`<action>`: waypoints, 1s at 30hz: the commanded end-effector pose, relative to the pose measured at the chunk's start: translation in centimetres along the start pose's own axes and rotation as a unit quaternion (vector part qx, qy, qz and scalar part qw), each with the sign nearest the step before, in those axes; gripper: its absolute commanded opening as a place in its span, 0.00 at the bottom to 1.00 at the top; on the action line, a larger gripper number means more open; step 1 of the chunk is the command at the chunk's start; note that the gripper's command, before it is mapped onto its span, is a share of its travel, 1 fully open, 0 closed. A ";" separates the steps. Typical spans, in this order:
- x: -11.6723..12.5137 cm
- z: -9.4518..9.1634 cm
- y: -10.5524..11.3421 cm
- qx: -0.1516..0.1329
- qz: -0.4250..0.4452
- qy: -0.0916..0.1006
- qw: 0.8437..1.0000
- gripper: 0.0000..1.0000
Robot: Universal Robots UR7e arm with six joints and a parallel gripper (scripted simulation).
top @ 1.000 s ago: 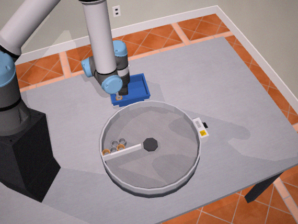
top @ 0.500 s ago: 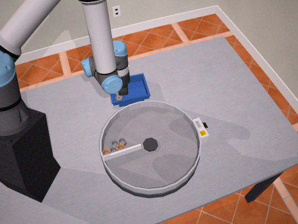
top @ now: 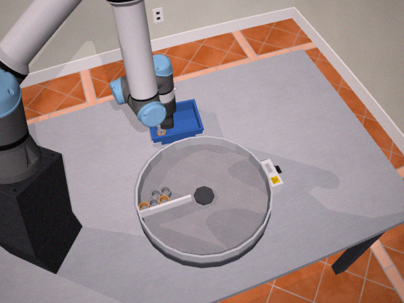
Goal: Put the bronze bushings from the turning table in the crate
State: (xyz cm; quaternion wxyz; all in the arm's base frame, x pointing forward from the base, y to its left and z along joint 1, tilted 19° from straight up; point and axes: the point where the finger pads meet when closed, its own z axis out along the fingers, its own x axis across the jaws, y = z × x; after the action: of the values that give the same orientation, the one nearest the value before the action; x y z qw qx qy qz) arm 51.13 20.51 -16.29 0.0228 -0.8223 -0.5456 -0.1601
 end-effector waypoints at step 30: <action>0.1 -1.2 0.1 -0.001 0.000 0.000 1.000 0.42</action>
State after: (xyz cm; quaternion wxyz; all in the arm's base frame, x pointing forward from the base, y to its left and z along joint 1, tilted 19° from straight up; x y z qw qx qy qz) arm 50.89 20.31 -15.23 0.0227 -0.8223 -0.5456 -0.1603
